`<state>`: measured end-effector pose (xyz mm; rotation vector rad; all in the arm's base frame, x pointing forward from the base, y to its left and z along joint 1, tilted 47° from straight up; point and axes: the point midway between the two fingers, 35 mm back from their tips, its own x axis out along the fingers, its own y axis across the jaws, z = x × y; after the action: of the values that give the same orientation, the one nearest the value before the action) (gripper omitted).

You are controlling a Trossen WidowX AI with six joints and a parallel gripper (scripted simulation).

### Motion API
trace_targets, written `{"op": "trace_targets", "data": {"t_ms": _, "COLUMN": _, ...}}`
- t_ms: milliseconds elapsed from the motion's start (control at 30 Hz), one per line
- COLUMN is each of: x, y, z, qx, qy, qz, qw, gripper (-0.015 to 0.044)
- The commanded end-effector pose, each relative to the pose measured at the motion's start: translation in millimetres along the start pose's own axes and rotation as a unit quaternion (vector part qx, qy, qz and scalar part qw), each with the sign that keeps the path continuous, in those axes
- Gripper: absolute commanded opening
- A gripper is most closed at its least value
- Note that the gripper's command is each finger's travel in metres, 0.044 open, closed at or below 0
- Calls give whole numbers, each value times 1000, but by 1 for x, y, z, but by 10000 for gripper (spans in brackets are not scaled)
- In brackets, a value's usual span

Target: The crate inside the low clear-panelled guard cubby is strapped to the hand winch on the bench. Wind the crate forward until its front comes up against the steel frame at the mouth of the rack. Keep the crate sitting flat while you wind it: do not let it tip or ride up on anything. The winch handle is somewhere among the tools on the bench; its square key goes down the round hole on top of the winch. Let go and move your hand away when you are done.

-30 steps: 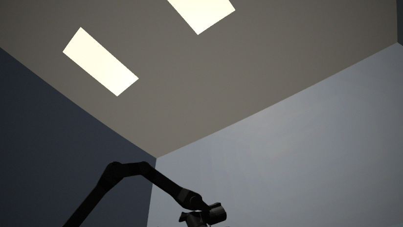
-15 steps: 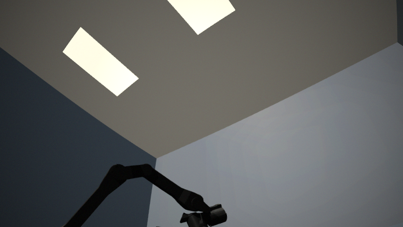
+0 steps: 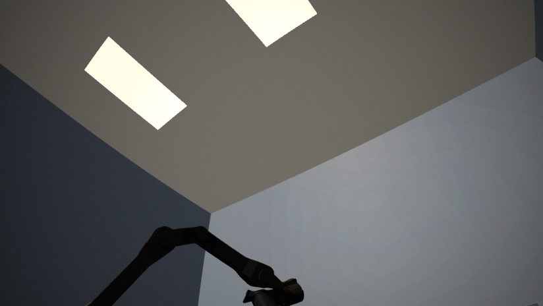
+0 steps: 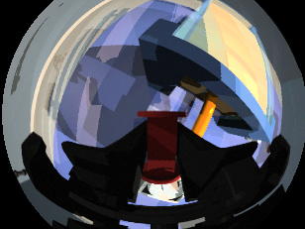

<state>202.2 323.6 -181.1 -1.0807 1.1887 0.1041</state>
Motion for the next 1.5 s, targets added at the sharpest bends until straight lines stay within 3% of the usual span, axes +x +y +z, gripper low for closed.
{"op": "trace_targets", "data": {"t_ms": 0, "x": -3, "y": 17, "z": -7, "qx": -5, "qy": 5, "qz": 15, "qw": 1000, "gripper": 0}}
{"op": "trace_targets", "data": {"t_ms": 1467, "x": -18, "y": 57, "z": -37, "qx": -5, "qy": 5, "qz": 17, "qw": 1000, "gripper": 0}}
